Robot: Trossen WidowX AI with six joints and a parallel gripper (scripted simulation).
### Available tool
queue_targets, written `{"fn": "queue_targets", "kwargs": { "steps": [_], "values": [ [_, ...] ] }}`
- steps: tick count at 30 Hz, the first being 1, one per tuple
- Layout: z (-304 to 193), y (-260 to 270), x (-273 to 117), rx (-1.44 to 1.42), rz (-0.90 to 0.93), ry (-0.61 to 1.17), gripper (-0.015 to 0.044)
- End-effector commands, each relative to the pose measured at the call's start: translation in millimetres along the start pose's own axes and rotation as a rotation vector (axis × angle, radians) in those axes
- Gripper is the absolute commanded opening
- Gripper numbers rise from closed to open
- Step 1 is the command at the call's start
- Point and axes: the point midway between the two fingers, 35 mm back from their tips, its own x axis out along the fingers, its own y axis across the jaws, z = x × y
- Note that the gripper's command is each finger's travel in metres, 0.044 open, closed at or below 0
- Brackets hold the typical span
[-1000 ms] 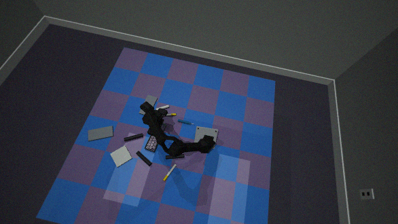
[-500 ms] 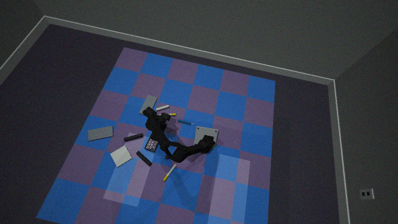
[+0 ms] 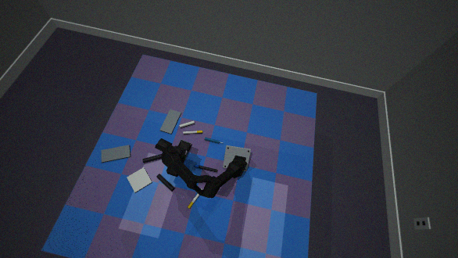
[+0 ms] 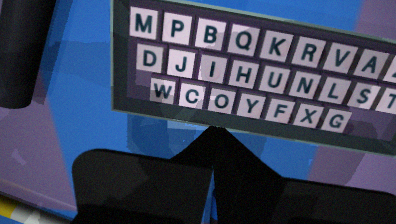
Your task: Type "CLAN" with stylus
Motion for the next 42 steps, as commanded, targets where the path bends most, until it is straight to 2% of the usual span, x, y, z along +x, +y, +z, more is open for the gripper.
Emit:
{"fn": "queue_targets", "kwargs": {
  "steps": [1, 5, 10, 20, 24, 28, 38, 42],
  "values": [
    [0, 3, -2, 0.009, 0.005, -0.006, 0.0],
    [0, 3, -4, 0.009, 0.005, -0.006, 0.0],
    [0, 2, -59, 0.01, 0.003, -0.005, 0.0],
    [2, 2, -58, 0.011, 0.008, -0.018, 0.0],
    [2, 2, -58, 0.01, 0.008, -0.017, 0.0105],
    [2, 2, -58, 0.01, 0.008, -0.017, 0.0],
    [2, 2, -58, 0.01, 0.008, -0.017, 0.0],
    [0, -10, -56, 0.01, -0.008, -0.001, 0.0105]
  ]
}}
